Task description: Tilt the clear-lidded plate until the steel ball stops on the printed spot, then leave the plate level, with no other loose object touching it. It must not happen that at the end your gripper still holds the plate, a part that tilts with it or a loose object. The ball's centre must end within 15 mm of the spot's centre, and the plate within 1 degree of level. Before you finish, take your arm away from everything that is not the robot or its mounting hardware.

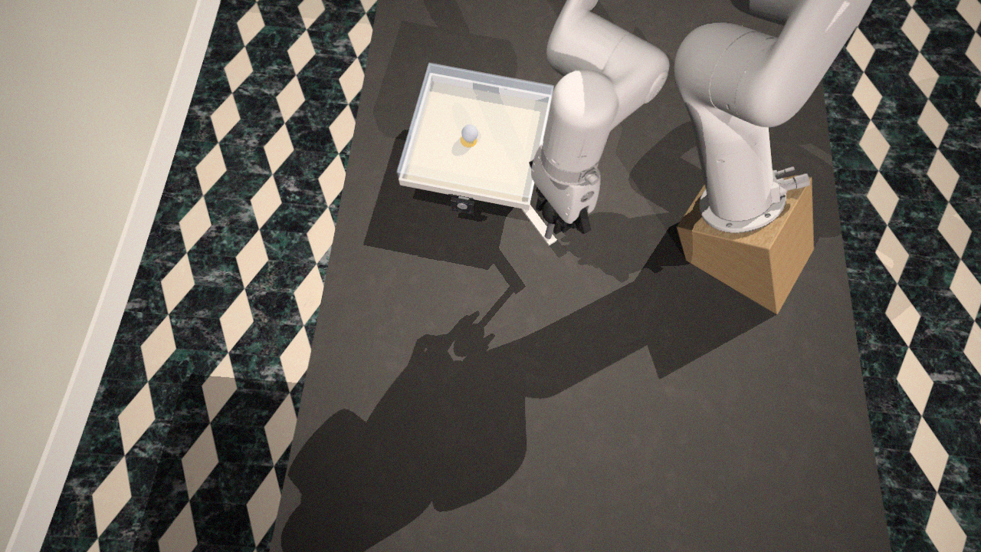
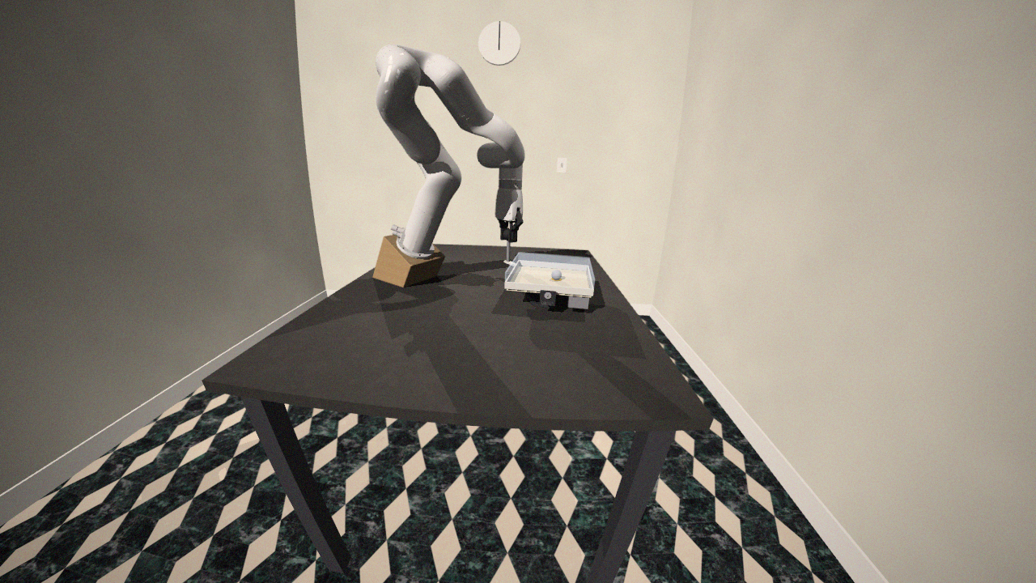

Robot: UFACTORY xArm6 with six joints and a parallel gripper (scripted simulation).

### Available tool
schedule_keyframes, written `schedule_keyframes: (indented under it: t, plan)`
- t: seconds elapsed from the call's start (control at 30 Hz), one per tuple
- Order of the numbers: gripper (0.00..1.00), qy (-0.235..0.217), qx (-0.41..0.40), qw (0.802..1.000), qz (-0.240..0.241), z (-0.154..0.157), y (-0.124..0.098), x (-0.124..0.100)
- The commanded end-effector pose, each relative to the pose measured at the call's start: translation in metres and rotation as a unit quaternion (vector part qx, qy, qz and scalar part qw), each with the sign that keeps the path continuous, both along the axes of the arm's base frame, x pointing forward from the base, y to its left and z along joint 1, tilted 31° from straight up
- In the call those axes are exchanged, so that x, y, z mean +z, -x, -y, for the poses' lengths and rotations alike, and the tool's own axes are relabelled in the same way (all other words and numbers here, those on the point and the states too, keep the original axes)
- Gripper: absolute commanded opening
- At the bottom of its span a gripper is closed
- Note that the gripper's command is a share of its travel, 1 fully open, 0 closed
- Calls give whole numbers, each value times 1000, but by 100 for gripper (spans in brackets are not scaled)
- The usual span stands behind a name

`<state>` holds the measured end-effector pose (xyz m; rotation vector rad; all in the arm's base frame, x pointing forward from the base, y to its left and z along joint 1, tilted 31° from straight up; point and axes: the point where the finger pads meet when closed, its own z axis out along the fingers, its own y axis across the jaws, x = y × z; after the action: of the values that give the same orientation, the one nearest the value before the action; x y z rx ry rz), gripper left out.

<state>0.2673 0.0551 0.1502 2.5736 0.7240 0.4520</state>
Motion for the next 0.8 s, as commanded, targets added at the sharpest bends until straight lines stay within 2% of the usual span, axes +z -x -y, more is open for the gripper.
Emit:
schedule_keyframes:
  t: [0.0,0.77]
  plan:
    - [0,0,0,1000,1,-1,-1,0]
    - [0,0,0,1000,1,0,1,2]
